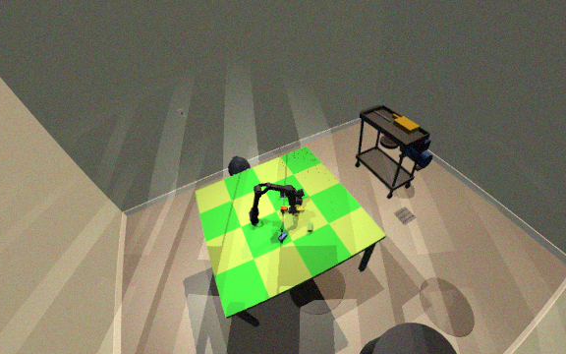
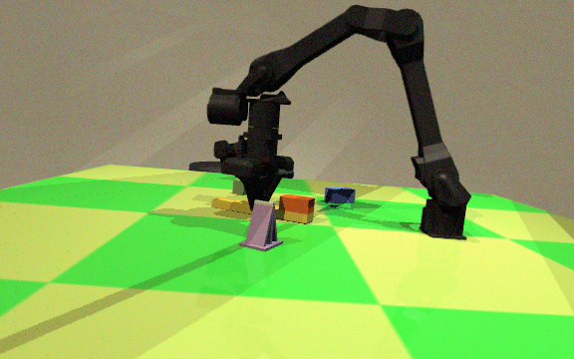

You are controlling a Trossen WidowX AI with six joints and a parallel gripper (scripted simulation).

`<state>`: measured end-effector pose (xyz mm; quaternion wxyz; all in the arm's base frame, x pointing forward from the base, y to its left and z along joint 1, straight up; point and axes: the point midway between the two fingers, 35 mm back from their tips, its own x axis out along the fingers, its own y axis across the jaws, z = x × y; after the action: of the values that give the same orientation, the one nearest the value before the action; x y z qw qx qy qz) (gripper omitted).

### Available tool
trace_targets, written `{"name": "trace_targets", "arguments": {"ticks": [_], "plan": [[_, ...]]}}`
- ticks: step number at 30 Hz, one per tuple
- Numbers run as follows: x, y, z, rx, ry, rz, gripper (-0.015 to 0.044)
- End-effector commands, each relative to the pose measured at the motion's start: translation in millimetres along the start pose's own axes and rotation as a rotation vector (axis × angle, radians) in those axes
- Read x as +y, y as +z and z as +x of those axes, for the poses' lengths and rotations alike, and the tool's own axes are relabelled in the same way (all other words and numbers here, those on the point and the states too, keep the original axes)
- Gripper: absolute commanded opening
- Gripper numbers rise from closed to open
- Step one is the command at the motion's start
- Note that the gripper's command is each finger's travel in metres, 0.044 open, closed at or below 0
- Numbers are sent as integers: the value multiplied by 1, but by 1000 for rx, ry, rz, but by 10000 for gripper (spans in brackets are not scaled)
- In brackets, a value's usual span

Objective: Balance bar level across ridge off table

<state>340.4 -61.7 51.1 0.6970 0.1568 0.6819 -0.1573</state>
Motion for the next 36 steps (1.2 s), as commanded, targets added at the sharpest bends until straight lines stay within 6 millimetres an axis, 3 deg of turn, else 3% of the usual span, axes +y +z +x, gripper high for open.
{"name": "trace_targets", "arguments": {"ticks": [1, 36], "plan": [[1, 3, -9, -6, 1, 1, 0], [1, 2, -99, -7, 3, 5, 0]]}}
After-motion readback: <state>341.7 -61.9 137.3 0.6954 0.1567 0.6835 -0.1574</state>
